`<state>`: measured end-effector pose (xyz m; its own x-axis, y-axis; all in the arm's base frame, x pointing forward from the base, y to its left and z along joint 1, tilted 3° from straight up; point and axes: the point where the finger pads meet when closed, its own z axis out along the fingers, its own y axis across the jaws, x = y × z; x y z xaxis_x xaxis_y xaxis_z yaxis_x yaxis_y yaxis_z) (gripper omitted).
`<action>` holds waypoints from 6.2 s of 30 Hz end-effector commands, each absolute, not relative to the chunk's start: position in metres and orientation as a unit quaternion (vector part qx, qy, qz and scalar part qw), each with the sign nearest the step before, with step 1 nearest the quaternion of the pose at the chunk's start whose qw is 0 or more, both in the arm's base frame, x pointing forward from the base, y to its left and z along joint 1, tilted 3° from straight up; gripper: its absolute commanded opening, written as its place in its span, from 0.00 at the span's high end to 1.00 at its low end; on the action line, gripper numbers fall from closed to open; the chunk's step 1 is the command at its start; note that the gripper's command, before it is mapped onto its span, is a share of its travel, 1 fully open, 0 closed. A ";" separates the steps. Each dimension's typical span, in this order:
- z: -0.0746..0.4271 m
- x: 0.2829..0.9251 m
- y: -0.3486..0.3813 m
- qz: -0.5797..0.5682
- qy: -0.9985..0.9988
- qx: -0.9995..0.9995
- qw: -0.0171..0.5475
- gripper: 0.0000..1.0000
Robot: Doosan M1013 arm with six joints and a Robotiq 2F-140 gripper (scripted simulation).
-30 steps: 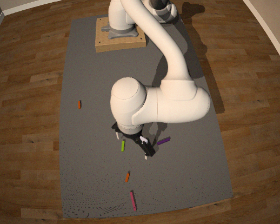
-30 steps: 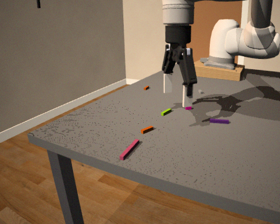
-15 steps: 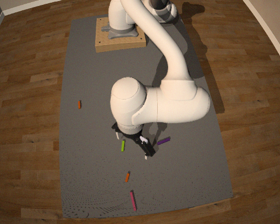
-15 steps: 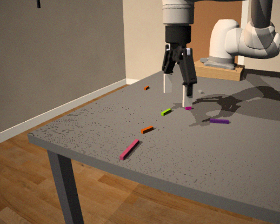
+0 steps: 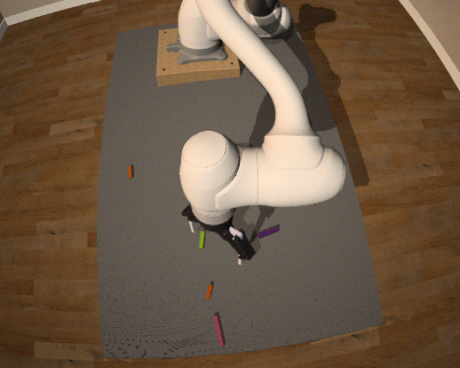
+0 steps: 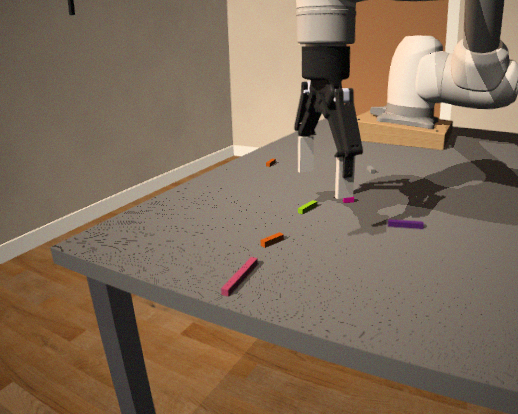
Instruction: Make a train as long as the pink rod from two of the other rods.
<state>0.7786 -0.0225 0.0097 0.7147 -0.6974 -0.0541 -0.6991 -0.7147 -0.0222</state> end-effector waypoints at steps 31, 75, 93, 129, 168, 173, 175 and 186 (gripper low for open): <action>0.026 0.888 -0.067 0.017 0.190 -0.981 0.025 0.77; 0.007 0.887 -0.066 0.017 0.190 -0.981 0.025 0.77; -0.017 0.887 -0.065 0.017 0.190 -0.981 0.025 0.77; -0.026 0.887 -0.064 0.017 0.190 -0.981 0.025 0.77; -0.037 0.887 -0.064 0.017 0.190 -0.981 0.025 0.77; -0.041 0.887 -0.063 0.017 0.190 -0.981 0.025 0.77; -0.042 0.887 -0.063 0.017 0.190 -0.981 0.025 0.77; -0.043 0.887 -0.063 0.017 0.190 -0.981 0.025 0.77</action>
